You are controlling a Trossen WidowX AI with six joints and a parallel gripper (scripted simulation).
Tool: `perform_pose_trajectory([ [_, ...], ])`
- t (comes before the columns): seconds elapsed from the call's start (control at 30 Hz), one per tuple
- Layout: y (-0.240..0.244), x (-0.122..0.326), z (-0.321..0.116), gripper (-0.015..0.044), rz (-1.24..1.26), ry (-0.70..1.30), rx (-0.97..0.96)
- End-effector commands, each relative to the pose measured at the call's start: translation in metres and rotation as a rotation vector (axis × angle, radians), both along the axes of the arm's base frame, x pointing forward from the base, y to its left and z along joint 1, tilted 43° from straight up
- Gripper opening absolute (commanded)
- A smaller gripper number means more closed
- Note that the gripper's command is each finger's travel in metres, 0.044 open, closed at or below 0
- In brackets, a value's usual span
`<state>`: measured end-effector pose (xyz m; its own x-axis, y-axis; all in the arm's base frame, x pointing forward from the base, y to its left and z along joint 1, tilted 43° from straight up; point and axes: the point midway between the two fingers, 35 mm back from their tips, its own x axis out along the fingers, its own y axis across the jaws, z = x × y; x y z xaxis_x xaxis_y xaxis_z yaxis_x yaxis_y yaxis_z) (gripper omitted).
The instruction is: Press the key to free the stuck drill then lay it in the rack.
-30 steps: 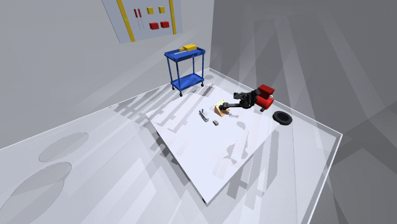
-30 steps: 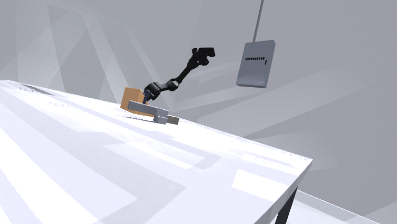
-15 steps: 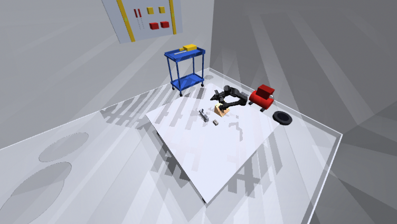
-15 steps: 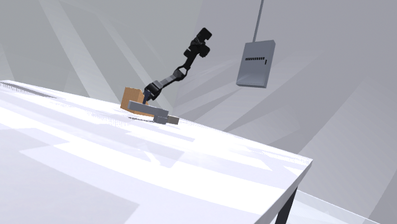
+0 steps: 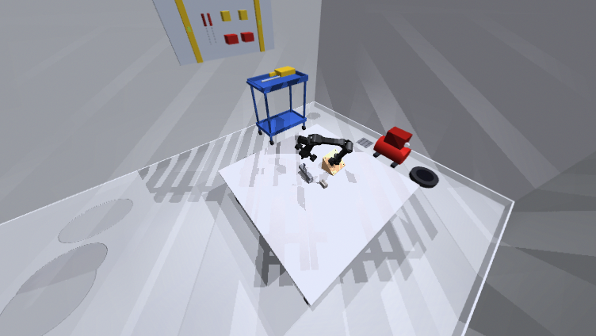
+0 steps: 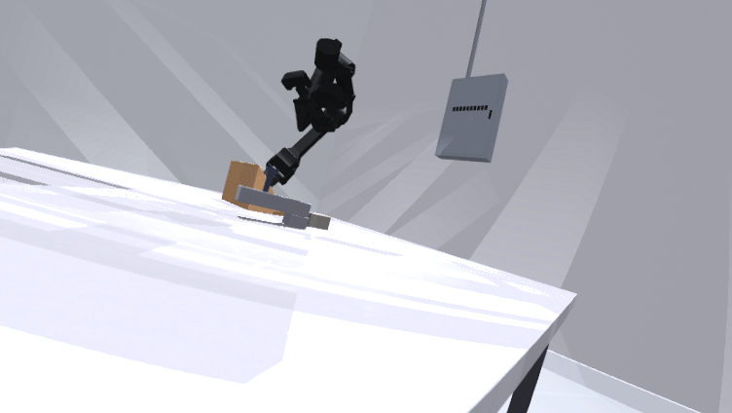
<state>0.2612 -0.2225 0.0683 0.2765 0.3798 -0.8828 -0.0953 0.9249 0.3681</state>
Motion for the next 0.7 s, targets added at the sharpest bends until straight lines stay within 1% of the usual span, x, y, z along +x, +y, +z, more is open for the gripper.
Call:
perform_pose_trajectory([
  [0.0, 0.025, -0.019, -0.050, 0.0000, -0.134, 0.213, 0.237],
  [0.07, 0.039, -0.031, -0.072, 0.0000, -0.203, 0.337, 0.353],
  [0.13, 0.045, -0.035, -0.080, 0.0000, -0.227, 0.383, 0.392],
  [0.67, 0.055, -0.034, -0.090, 0.0000, -0.227, 0.383, 0.393],
])
